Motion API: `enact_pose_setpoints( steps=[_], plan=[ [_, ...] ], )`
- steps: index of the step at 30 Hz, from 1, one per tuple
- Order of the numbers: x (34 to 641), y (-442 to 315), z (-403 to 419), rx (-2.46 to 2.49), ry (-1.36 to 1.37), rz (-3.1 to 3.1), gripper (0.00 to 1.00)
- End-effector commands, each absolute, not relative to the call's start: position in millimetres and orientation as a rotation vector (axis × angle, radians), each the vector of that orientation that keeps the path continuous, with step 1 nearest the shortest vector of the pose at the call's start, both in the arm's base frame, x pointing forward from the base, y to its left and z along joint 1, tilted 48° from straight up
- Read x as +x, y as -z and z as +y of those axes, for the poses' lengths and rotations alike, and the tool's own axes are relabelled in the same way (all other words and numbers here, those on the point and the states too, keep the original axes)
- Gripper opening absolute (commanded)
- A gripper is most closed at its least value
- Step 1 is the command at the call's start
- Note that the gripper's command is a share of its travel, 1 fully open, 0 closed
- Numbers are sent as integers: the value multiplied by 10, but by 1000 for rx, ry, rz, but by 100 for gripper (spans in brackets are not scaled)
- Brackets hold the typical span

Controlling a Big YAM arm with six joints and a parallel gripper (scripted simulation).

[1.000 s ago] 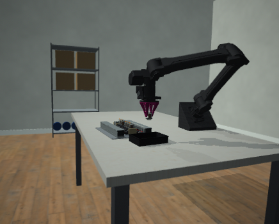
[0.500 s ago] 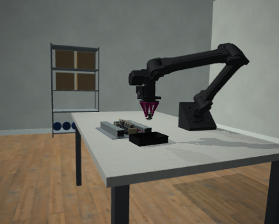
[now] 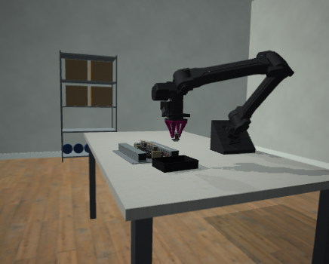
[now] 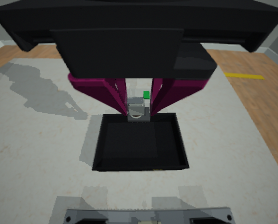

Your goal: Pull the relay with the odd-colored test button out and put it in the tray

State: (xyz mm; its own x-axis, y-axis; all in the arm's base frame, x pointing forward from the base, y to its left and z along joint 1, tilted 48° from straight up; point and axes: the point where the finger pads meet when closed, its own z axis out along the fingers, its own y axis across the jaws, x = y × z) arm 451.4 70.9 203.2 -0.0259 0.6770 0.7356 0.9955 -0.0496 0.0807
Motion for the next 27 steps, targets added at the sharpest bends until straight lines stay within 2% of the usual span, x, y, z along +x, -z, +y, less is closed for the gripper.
enact_pose_setpoints(
  steps=[1,27],
  plan=[
    [4633,-2313,667,-1784,920,-1775,0],
    [4589,-1918,932,-1773,876,-1757,0]
  ],
)
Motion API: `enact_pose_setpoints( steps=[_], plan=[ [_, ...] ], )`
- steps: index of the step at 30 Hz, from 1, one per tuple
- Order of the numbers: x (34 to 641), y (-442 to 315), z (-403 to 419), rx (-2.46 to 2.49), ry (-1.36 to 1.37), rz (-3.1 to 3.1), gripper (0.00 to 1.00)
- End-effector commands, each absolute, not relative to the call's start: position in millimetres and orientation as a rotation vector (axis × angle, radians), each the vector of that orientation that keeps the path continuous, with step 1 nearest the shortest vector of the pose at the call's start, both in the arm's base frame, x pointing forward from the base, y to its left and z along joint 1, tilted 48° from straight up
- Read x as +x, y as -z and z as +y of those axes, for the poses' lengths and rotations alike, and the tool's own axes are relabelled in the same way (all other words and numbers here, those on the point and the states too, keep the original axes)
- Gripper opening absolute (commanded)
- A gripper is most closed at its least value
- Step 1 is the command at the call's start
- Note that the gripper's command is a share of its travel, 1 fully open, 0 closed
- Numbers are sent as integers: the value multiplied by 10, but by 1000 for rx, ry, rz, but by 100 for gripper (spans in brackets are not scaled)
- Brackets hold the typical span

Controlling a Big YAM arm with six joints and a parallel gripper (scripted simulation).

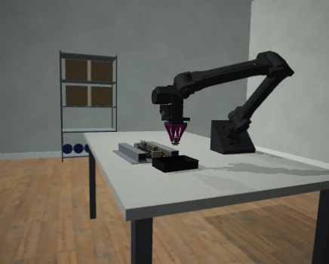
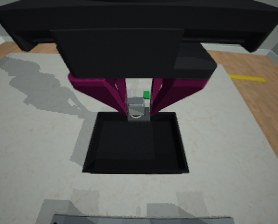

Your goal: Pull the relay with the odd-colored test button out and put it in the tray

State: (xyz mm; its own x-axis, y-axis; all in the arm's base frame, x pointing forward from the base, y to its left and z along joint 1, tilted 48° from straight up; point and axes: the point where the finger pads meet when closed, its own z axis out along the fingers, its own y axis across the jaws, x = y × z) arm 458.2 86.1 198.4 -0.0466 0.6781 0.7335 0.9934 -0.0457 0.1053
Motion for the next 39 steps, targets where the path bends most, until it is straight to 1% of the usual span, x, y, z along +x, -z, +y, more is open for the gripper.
enact_pose_setpoints(
  steps=[1,39],
  plan=[
    [4590,-1897,948,-1773,874,-1756,0],
    [4649,-1392,1480,-1775,863,-1750,0]
  ],
)
